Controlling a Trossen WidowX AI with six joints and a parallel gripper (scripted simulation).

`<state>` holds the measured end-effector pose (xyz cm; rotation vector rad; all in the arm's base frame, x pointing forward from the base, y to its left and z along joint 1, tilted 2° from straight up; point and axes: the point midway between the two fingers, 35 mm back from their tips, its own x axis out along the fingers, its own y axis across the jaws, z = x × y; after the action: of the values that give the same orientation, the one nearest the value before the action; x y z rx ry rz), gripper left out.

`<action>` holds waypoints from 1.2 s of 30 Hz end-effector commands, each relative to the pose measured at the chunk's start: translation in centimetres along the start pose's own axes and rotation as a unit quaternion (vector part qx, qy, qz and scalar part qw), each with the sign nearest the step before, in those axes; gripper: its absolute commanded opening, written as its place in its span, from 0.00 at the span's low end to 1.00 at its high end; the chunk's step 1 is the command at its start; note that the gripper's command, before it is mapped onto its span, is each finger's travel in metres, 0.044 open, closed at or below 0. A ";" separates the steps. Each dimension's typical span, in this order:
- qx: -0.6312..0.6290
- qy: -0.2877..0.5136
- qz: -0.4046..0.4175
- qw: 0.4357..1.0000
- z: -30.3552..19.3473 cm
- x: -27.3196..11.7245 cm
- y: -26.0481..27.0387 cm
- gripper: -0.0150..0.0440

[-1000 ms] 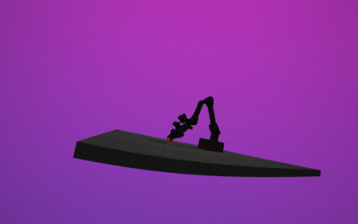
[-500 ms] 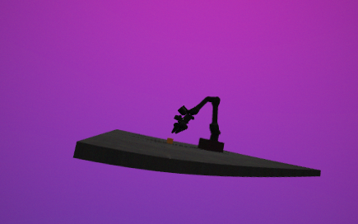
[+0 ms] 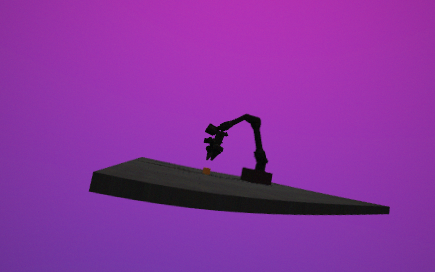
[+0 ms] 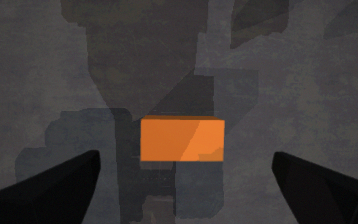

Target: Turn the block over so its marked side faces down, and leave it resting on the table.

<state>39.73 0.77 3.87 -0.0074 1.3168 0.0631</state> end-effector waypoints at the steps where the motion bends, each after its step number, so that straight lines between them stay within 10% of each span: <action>1: -0.004 0.067 -0.003 0.998 1.0 -0.8 0.0 1.00; 36: -0.005 0.120 -0.003 0.993 -0.2 4.9 0.0 1.00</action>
<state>40.98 0.99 -0.20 -0.0226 1.5507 0.0657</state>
